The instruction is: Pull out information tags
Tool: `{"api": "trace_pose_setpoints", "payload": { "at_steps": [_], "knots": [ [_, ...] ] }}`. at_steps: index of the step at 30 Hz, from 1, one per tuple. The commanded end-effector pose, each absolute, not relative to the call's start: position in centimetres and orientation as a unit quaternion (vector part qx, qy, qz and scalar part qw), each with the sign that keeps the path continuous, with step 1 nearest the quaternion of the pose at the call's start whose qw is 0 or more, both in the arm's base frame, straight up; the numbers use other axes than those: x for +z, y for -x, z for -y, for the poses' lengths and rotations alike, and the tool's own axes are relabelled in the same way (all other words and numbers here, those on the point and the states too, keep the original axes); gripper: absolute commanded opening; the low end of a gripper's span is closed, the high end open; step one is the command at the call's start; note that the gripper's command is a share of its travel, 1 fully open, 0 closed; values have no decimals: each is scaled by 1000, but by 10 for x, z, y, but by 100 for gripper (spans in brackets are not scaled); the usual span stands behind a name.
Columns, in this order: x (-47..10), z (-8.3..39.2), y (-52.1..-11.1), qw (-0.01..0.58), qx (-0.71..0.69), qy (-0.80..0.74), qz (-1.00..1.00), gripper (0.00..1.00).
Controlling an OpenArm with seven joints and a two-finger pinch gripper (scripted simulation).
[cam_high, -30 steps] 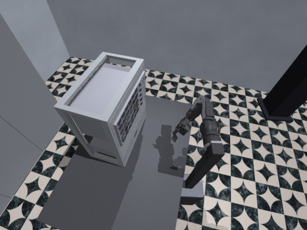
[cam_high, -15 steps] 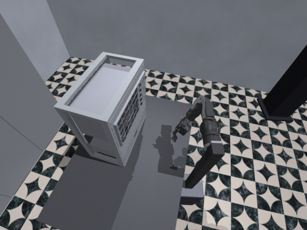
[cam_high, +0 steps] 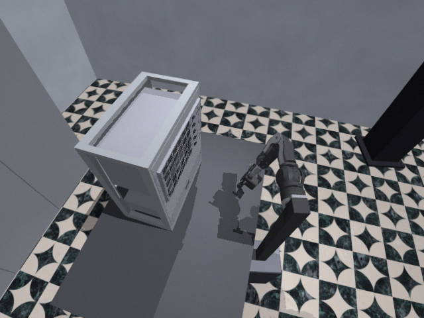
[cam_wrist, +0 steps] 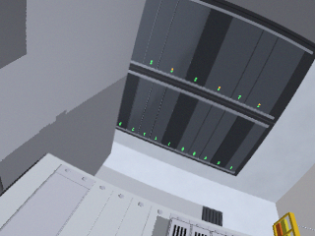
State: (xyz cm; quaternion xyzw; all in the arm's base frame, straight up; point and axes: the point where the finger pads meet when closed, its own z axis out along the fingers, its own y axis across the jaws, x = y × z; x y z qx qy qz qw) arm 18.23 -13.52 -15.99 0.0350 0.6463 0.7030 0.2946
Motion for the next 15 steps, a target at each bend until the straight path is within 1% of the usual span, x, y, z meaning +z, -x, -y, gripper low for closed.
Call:
{"api": "trace_pose_setpoints", "payload": {
  "at_steps": [1, 11, 15],
  "knots": [
    [-165, 133, -187, 293, 692, -45, -658, 100],
    [-188, 119, -203, 271, 645, -87, -709, 100],
    [-203, 111, -210, 253, 614, -110, -740, 100]
  ]
}}
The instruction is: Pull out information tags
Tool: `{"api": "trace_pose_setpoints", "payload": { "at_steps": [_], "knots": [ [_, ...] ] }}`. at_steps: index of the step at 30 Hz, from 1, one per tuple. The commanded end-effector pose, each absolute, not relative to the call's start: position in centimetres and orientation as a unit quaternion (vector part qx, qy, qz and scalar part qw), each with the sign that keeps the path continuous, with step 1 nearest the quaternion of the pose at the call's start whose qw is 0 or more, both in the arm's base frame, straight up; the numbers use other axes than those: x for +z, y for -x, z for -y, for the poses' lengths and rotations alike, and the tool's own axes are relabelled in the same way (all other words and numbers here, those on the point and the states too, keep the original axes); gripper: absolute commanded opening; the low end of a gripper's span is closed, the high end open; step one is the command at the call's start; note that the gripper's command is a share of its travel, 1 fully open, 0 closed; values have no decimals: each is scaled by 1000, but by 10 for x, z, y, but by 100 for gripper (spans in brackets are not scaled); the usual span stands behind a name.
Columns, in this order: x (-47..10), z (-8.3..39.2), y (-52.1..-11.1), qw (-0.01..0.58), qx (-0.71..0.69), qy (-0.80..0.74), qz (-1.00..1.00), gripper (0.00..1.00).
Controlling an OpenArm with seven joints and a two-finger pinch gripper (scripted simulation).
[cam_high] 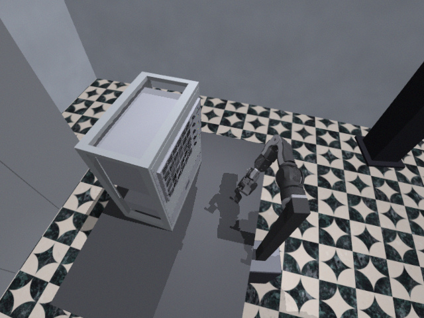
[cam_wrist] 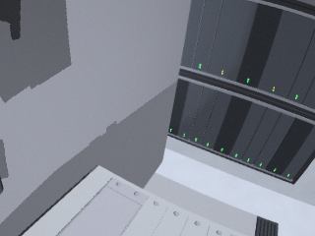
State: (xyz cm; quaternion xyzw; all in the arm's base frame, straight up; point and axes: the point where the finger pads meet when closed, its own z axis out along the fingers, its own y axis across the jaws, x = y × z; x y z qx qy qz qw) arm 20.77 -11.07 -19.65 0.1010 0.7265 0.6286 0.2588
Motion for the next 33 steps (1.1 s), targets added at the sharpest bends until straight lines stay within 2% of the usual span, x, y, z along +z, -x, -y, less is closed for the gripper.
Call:
{"api": "trace_pose_setpoints", "payload": {
  "at_steps": [1, 14, 26, 33],
  "knots": [
    [-207, 109, -211, 247, 605, -116, -748, 100],
    [-251, 87, -213, 167, 485, -157, -844, 100],
    [-284, 80, -189, 68, 317, -138, -936, 100],
    [-290, 84, -178, 38, 244, -113, -962, 100]
  ]
}}
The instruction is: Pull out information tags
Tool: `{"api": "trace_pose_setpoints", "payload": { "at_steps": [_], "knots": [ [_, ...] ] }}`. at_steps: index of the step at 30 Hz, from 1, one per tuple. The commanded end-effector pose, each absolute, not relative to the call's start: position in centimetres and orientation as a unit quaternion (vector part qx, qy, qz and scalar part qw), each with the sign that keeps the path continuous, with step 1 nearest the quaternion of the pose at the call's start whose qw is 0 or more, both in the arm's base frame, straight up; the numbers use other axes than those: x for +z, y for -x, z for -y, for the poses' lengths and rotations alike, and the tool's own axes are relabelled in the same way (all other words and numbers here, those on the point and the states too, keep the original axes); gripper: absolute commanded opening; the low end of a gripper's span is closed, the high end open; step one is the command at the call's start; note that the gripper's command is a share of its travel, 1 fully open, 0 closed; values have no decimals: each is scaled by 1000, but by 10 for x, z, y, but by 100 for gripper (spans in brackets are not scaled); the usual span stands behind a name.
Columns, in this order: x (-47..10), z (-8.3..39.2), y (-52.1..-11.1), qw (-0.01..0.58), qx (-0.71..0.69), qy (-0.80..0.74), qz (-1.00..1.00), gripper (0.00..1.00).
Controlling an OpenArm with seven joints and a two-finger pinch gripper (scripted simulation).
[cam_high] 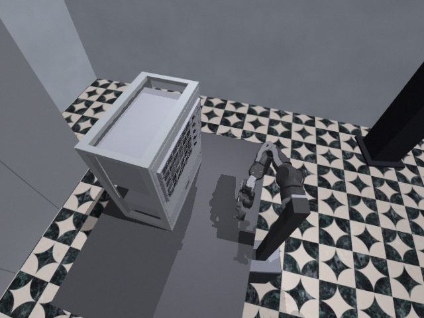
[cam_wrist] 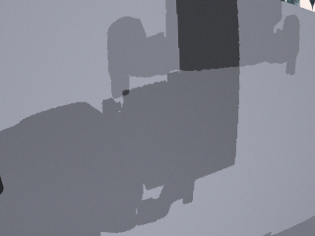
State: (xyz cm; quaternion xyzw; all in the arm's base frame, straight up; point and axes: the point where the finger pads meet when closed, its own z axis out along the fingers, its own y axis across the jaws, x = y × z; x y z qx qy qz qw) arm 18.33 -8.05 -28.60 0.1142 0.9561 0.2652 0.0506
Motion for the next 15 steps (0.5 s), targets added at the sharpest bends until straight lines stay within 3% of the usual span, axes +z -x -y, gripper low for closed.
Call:
{"api": "trace_pose_setpoints", "payload": {
  "at_steps": [1, 15],
  "knots": [
    [-290, 86, -176, 34, 230, -107, -967, 100],
    [-288, 107, -162, 3, 85, -42, -996, 100]
  ]
}}
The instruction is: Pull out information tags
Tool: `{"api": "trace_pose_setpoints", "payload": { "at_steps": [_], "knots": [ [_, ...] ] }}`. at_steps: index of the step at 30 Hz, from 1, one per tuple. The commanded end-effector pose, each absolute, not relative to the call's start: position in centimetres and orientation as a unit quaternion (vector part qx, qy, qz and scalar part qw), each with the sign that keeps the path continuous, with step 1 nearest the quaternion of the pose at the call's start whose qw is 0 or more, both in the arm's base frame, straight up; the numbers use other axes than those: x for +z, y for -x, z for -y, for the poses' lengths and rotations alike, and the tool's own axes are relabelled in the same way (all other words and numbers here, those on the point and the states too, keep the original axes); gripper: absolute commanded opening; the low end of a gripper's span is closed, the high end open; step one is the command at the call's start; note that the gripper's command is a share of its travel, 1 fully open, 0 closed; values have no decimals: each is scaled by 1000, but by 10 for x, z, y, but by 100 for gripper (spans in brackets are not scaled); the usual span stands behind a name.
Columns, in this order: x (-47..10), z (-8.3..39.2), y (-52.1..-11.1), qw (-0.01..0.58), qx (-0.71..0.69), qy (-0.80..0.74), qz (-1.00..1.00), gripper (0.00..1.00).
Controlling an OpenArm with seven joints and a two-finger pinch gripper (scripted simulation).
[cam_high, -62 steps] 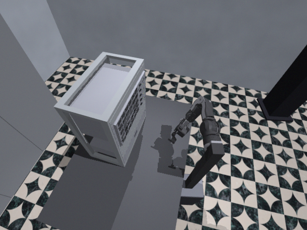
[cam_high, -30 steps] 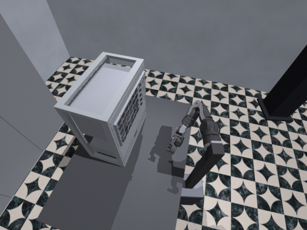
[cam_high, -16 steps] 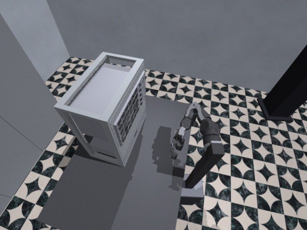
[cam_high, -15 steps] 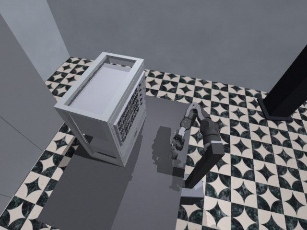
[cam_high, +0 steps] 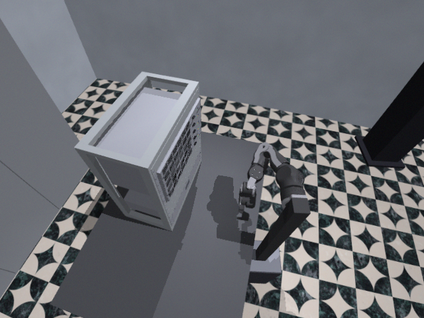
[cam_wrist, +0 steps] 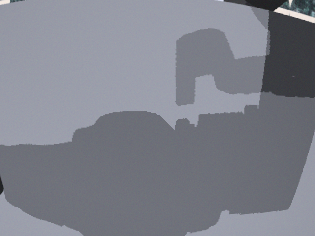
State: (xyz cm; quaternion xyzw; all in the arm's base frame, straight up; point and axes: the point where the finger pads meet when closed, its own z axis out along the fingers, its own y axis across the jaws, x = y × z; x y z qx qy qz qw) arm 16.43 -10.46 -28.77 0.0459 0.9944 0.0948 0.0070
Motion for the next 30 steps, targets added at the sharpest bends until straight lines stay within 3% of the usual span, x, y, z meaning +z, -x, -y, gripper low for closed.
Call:
{"api": "trace_pose_setpoints", "payload": {
  "at_steps": [1, 30],
  "knots": [
    [-287, 108, -162, 2, 76, -37, -996, 100],
    [-280, 123, -160, 1, -1, 1, -1000, 100]
  ]
}}
